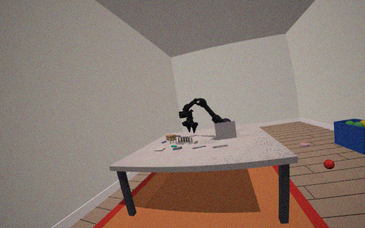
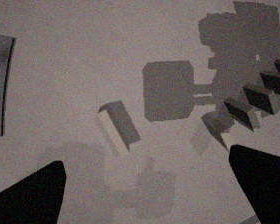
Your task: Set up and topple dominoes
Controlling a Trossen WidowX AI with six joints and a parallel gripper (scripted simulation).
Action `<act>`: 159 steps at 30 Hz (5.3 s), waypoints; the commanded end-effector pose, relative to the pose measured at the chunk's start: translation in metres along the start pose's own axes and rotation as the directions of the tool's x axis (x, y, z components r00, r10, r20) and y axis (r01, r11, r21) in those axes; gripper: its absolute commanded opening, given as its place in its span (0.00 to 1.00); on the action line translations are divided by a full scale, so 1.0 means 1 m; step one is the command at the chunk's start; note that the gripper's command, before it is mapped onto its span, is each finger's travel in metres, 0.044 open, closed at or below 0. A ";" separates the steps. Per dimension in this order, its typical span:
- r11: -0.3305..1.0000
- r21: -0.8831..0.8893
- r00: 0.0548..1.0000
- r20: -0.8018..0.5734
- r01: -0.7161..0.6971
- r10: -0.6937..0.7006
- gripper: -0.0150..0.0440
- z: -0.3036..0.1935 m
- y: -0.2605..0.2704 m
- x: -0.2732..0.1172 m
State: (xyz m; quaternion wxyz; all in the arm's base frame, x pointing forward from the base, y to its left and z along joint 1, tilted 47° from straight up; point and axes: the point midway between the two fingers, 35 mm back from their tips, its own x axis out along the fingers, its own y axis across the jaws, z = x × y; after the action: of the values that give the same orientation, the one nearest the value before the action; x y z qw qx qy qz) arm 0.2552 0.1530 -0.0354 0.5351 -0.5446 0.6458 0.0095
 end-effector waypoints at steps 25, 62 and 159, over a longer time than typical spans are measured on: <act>0.928 -0.373 1.000 -0.019 -0.008 0.000 1.00 -0.002 0.031 0.095; 0.928 -0.373 1.000 -0.019 -0.008 0.000 0.30 -0.002 0.030 0.089; 0.775 0.352 0.369 0.914 -0.525 -0.165 0.30 -0.175 -0.151 -0.001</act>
State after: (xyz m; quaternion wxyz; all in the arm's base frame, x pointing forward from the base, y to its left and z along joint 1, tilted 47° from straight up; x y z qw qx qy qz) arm 0.2443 -0.0110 0.1238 0.9285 -0.1515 0.2987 0.1605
